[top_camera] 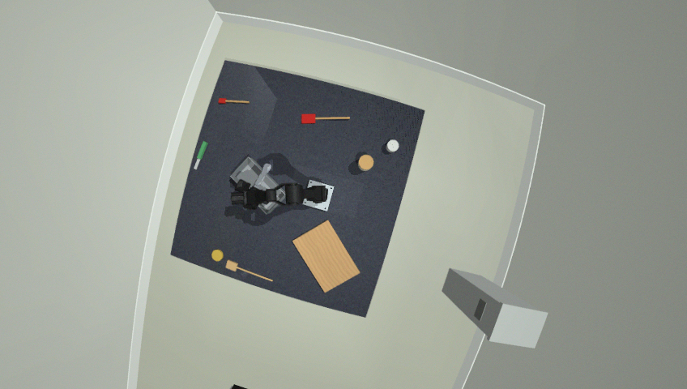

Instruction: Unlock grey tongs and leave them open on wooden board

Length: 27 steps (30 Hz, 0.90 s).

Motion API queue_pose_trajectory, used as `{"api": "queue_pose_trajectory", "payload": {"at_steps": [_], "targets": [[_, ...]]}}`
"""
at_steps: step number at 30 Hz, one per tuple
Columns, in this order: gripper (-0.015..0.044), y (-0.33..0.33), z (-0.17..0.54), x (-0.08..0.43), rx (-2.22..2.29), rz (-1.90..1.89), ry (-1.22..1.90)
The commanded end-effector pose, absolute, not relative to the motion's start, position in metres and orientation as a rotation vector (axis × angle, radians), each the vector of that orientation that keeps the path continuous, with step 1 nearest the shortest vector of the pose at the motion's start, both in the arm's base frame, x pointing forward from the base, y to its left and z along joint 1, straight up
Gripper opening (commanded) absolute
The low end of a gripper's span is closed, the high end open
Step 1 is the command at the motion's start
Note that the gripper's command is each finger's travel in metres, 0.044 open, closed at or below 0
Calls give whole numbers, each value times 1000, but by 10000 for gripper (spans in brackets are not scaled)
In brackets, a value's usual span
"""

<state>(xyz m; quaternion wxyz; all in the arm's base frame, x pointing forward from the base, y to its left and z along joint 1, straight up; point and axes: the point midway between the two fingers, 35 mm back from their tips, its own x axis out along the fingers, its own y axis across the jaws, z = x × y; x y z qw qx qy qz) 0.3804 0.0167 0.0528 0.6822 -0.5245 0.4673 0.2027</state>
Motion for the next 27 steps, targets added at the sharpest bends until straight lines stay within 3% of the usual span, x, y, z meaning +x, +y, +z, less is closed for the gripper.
{"api": "queue_pose_trajectory", "payload": {"at_steps": [1,4,17,24,27], "targets": [[208,17,53,380,-1176,454,1048],[129,17,53,380,-1176,454,1048],[42,17,53,380,-1176,454,1048],[-142,17,61,381,-1177,455,1047],[-150,17,87,383,-1178,459,1047]]}}
